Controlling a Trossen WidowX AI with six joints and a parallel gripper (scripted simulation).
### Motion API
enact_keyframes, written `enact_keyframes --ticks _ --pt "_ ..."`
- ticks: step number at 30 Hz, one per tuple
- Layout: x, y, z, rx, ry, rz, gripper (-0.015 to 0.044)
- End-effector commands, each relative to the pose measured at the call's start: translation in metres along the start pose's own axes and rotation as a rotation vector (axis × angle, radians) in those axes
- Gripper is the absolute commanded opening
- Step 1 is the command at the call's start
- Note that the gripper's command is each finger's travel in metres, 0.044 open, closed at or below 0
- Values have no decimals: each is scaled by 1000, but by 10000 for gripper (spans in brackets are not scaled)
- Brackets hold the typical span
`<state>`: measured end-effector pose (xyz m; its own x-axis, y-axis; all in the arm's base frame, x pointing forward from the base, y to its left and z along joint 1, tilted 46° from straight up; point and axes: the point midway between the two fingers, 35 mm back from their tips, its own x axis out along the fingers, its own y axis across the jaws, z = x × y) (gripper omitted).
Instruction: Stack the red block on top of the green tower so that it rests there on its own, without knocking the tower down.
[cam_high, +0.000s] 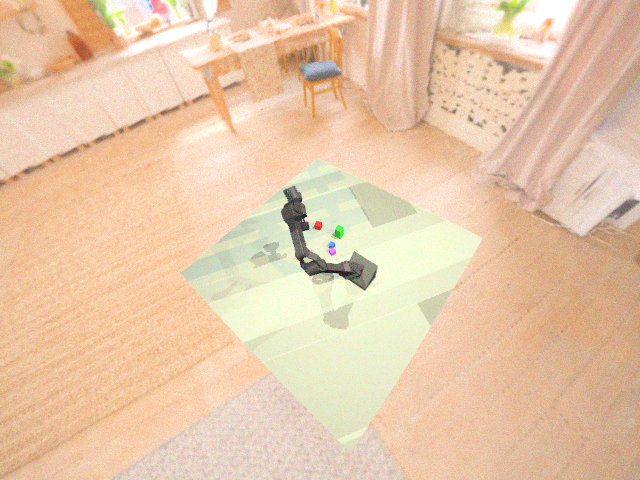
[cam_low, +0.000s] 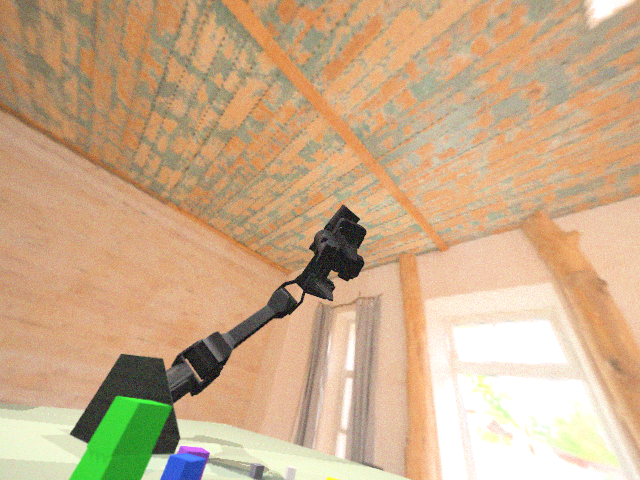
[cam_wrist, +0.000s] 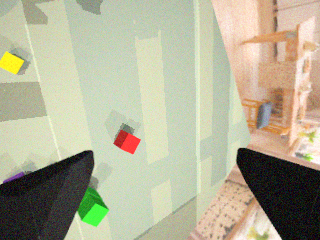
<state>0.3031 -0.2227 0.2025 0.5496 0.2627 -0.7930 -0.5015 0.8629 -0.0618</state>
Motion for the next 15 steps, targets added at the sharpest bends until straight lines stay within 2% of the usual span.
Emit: enact_keyframes --ticks 1,15 --pt "21 -8 -5 51 11 60 440" --pt "99 -24 -39 299 81 270 440"
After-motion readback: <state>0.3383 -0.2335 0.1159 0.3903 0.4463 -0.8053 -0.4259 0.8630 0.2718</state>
